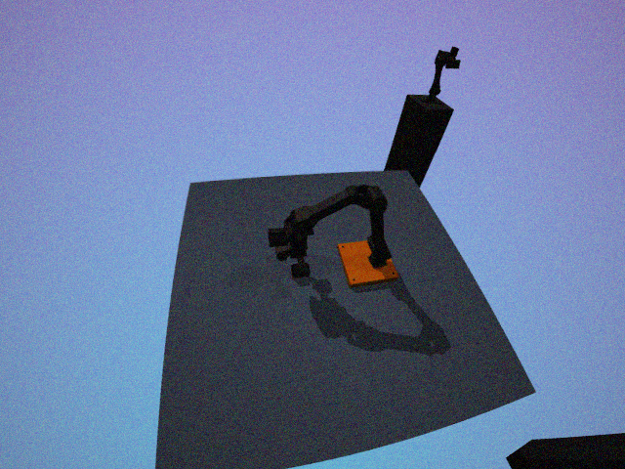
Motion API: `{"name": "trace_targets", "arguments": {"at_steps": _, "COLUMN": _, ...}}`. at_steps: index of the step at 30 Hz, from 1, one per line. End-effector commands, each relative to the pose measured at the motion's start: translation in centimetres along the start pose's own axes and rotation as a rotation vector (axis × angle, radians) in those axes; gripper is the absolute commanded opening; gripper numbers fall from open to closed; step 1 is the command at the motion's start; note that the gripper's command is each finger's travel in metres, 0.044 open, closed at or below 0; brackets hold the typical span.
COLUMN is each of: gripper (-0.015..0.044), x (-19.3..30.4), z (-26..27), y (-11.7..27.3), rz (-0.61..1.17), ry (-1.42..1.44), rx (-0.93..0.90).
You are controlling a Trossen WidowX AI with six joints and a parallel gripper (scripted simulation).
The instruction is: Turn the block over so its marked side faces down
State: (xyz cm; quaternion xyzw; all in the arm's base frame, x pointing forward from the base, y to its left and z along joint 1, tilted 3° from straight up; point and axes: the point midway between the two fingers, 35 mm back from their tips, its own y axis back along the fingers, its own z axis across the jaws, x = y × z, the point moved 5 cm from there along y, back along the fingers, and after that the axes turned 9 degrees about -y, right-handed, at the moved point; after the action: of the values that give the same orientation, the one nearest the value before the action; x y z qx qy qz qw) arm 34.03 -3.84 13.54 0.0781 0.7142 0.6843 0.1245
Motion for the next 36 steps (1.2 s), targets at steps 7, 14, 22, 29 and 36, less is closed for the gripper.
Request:
{"name": "trace_targets", "arguments": {"at_steps": 7, "gripper": 0.0440, "x": 0.0, "z": -0.1, "y": -1.6, "rz": 0.012, "ry": 0.003, "rx": 0.006}}
{"name": "trace_targets", "arguments": {"at_steps": 14, "gripper": 0.0440, "x": 0.0, "z": -0.1, "y": -2.8, "rz": 0.012, "ry": 0.003, "rx": 0.006}}
{"name": "trace_targets", "arguments": {"at_steps": 22, "gripper": 0.0440, "x": 0.1, "z": -0.1, "y": -4.0, "rz": 0.012, "ry": 0.003, "rx": 0.006}}
{"name": "trace_targets", "arguments": {"at_steps": 29, "gripper": 0.0282, "x": 0.1, "z": -0.1, "y": -4.0, "rz": 0.012, "ry": 0.003, "rx": 0.006}}
{"name": "trace_targets", "arguments": {"at_steps": 36, "gripper": 0.0177, "x": 0.1, "z": -0.1, "y": -4.0, "rz": 0.012, "ry": 0.003, "rx": 0.006}}
